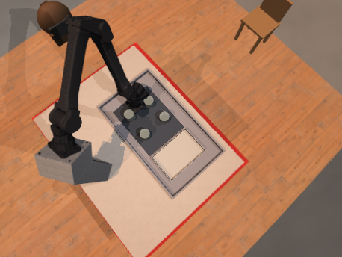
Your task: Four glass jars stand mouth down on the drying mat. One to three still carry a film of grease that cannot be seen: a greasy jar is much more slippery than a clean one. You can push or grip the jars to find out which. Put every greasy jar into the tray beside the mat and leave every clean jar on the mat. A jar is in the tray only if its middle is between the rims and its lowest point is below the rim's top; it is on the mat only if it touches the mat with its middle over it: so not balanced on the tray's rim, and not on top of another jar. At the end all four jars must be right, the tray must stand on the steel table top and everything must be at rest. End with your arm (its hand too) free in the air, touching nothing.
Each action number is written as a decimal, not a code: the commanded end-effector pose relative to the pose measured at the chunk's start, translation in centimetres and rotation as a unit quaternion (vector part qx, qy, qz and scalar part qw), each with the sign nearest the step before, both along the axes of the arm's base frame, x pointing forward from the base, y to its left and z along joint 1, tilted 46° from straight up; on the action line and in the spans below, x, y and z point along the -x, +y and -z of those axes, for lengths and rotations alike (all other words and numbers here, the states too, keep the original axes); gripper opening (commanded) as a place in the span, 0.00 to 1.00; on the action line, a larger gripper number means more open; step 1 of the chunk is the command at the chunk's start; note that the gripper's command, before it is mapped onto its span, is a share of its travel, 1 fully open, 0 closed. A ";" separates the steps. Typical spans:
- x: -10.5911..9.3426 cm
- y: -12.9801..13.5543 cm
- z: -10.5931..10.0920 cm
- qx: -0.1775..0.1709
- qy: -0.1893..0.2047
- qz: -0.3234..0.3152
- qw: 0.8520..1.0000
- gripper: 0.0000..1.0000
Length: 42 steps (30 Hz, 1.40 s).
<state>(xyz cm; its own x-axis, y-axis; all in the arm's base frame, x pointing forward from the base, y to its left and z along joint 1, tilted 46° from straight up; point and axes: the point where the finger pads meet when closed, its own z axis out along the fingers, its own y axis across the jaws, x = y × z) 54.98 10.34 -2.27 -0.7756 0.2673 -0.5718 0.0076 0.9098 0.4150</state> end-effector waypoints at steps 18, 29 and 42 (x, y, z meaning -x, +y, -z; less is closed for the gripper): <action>-0.2 0.5 -0.9 -0.004 -0.007 0.002 1.000 0.00; -0.1 0.5 -0.8 -0.004 -0.007 0.002 1.000 0.00; 0.0 0.6 -0.7 -0.004 -0.007 0.002 1.000 0.00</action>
<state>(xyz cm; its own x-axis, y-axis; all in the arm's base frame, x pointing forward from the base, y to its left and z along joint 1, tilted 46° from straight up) 55.12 10.52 -2.16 -0.7741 0.2685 -0.5733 0.0073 0.9093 0.4160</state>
